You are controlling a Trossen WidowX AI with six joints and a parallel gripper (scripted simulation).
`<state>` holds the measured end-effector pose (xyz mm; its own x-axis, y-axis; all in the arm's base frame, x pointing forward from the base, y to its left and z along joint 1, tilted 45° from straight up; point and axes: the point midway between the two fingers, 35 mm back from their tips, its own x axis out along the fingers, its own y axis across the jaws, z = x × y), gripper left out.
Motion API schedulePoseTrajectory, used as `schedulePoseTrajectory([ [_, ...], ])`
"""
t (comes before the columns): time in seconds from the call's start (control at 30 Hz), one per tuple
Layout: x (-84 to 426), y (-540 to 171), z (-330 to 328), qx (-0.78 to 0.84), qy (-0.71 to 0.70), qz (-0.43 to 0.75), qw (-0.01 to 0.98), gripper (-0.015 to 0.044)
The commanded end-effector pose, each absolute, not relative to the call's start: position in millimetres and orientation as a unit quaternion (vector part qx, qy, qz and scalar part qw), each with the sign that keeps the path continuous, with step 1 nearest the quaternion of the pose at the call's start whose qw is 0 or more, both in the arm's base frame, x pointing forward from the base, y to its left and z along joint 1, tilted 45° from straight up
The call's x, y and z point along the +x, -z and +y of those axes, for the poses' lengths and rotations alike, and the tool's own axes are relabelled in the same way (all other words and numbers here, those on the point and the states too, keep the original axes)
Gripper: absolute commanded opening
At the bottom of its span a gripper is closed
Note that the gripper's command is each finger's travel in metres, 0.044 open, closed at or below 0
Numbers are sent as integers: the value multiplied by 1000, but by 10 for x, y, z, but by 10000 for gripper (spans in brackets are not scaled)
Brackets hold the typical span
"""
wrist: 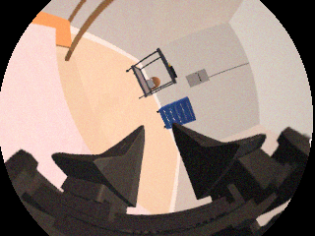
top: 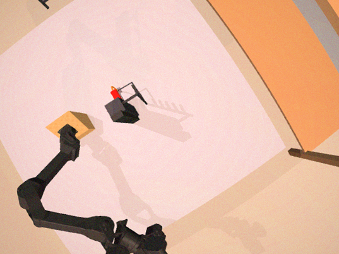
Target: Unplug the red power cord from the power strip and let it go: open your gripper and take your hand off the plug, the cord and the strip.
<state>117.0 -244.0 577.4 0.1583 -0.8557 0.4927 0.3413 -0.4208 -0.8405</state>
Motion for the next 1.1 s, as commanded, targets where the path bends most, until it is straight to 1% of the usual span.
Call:
schedulePoseTrajectory([
  [0.0,1675,-5499,-2532,-573,555,217,562,160],
  [0.27,2584,-4956,-2419,-554,445,215,670,160],
  [0.57,3489,-4274,-1915,-529,308,227,758,160],
  [0.83,4006,-3729,-1319,-510,201,245,800,160],
  [1.07,4267,-3250,-669,-497,103,261,821,160],
])
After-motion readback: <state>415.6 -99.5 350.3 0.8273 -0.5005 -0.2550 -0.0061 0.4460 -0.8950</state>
